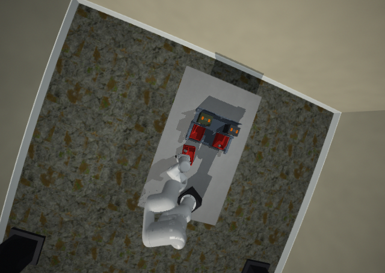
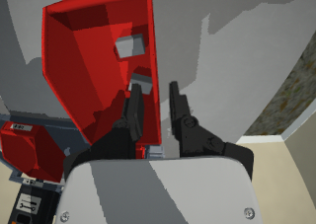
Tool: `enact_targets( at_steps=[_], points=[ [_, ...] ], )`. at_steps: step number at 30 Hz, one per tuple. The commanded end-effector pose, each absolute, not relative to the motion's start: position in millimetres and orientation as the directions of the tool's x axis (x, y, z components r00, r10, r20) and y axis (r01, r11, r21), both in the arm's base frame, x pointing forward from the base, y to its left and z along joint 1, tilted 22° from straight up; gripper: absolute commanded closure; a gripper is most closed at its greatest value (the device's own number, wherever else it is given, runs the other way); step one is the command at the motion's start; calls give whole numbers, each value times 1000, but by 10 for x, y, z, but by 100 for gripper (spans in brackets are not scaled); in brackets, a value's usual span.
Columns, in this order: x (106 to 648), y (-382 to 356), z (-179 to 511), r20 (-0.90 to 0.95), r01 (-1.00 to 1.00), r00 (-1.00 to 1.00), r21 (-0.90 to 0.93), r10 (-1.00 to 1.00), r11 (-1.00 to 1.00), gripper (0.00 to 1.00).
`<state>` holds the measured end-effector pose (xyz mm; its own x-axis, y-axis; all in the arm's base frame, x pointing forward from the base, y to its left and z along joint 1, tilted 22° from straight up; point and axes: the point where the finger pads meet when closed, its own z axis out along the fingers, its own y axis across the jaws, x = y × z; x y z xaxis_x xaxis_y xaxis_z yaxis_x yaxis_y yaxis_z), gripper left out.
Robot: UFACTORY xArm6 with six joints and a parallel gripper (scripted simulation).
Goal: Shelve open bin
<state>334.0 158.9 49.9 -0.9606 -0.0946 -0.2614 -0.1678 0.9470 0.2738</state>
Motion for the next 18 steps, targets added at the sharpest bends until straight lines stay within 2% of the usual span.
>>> enact_targets(
  at_steps=[1,18],
  points=[
    [3348,1591,505,-264,-168,-960,275,-94,947,72],
    [3370,1622,413,-264,-168,-960,275,-94,947,72]
  ],
)
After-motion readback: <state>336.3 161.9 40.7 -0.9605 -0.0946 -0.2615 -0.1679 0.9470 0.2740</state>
